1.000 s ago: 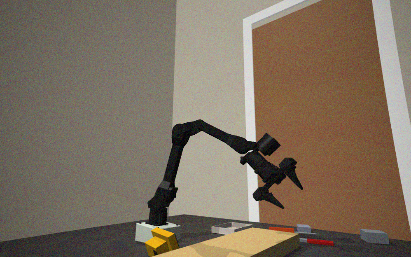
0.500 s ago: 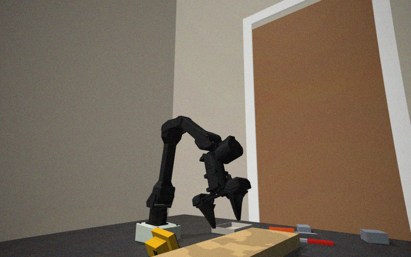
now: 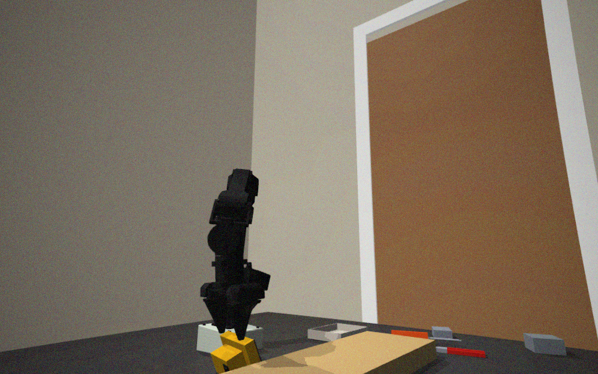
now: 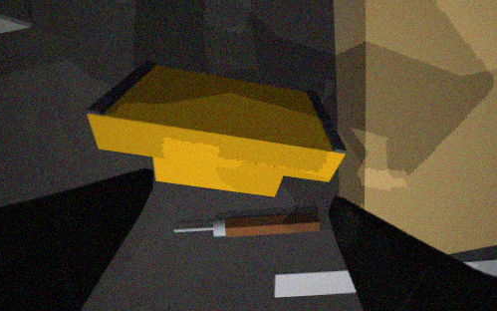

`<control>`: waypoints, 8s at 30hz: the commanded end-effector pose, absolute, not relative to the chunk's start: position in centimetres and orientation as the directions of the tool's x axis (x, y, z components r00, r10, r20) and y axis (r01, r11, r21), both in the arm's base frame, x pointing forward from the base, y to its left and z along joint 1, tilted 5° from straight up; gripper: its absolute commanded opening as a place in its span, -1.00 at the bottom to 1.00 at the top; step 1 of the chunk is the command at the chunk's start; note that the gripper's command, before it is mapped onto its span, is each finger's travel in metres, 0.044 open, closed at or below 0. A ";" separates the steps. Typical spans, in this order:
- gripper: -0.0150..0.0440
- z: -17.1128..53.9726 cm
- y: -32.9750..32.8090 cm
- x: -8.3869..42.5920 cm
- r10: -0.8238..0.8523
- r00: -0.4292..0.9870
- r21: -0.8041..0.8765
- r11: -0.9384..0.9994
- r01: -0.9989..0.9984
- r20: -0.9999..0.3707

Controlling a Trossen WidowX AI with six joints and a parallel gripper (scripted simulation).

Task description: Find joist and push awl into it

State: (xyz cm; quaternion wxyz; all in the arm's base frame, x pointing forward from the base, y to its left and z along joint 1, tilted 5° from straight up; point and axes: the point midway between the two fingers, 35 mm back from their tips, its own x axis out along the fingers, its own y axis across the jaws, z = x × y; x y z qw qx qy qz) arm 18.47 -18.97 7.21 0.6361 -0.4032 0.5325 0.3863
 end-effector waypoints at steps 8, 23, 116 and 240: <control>1.00 7.0 -18.9 17.3 0.087 0.132 -0.091 0.370 -0.924 -0.987; 1.00 5.6 -19.1 17.1 0.087 0.132 -0.091 0.370 -0.924 -0.987; -0.49 7.5 -18.6 16.9 -0.038 0.073 -0.082 0.373 -0.924 -0.997; -0.49 6.3 -16.8 17.7 -0.670 -0.227 -0.076 0.391 -0.917 -0.707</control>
